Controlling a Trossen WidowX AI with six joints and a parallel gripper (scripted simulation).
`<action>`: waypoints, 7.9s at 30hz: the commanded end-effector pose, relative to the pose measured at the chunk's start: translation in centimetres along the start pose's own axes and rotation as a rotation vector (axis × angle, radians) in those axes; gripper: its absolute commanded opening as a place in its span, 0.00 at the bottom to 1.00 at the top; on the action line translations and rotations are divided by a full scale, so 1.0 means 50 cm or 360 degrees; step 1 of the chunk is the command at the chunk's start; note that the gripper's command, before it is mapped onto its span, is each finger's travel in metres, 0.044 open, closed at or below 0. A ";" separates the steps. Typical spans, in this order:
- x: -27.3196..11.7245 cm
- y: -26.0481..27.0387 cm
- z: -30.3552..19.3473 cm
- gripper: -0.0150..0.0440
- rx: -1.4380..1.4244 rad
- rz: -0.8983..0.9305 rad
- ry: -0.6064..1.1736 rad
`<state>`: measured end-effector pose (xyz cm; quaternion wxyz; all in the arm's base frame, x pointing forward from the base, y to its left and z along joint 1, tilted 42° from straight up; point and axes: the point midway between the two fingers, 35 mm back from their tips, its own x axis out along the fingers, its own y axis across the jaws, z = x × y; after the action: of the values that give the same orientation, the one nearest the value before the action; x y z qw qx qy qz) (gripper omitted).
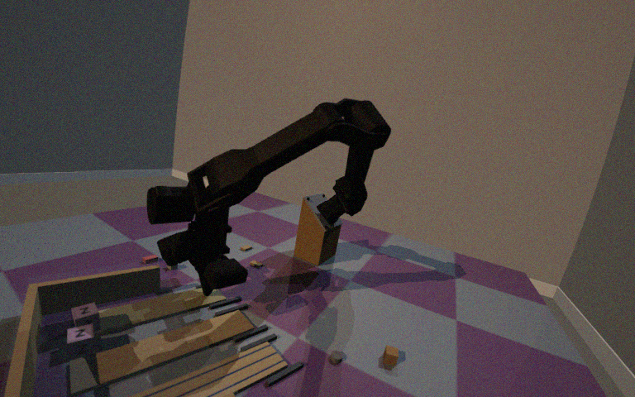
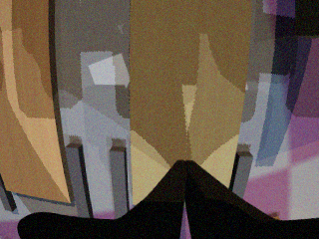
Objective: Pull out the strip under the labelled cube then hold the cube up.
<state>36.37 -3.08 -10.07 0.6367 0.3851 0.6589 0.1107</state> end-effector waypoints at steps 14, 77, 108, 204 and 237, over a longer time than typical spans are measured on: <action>0.007 0.002 0.000 0.25 0.0002 0.0004 0.0002; 0.015 -0.002 -0.138 0.25 0.0007 0.0004 0.0009; 0.016 -0.002 -0.227 0.25 0.0010 0.0004 0.0013; -0.007 -0.003 -0.333 0.25 -0.0005 0.0001 -0.0034; -0.101 0.009 -0.144 1.00 -0.0235 0.0000 0.0007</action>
<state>28.26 -3.20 -4.65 0.6632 0.3374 0.6492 0.1576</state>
